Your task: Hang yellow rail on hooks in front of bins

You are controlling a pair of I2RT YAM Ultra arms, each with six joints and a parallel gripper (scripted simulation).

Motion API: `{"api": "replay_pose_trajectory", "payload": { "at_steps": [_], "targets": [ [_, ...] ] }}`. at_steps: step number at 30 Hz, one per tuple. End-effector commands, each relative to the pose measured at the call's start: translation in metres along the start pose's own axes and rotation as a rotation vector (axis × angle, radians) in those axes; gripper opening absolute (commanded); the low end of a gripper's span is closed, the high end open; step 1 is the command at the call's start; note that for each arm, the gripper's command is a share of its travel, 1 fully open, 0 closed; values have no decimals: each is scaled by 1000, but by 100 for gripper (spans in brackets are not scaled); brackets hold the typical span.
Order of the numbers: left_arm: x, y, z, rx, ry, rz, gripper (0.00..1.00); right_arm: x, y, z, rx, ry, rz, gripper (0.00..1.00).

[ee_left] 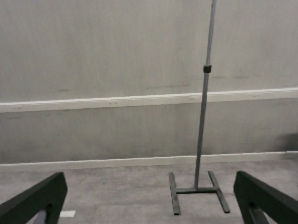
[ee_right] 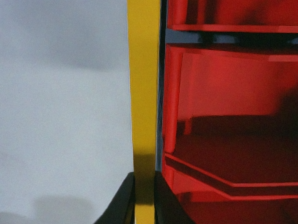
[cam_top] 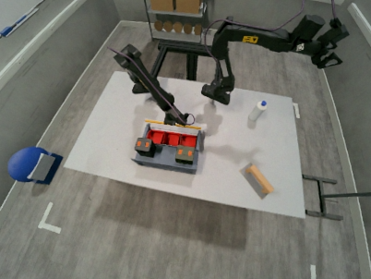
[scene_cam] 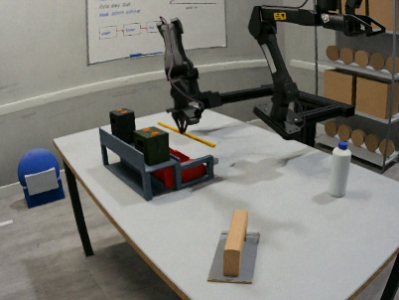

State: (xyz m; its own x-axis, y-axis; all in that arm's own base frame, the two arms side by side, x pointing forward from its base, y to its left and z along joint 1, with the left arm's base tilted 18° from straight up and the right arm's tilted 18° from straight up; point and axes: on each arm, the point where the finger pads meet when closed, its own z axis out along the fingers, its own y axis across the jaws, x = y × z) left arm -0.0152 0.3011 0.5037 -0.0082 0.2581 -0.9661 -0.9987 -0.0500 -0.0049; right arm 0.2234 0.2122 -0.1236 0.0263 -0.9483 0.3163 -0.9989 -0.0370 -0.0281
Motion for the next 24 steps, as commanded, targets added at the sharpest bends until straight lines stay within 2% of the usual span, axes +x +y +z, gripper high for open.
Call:
{"api": "replay_pose_trajectory", "payload": {
  "at_steps": [1,5,6,24],
  "targets": [
    [-17,3,-9,-6,-52,7,100,-17,-10,-12,23,-52,-7,0],
    [-17,3,-9,-6,-52,7,100,-17,-10,-10,19,-49,-9,0],
    [-17,3,-9,-6,-52,7,100,-19,-14,-19,36,-69,-3,0],
    [-17,3,-9,-6,-52,7,100,-21,-15,-20,38,-75,-3,0]
  ]
}}
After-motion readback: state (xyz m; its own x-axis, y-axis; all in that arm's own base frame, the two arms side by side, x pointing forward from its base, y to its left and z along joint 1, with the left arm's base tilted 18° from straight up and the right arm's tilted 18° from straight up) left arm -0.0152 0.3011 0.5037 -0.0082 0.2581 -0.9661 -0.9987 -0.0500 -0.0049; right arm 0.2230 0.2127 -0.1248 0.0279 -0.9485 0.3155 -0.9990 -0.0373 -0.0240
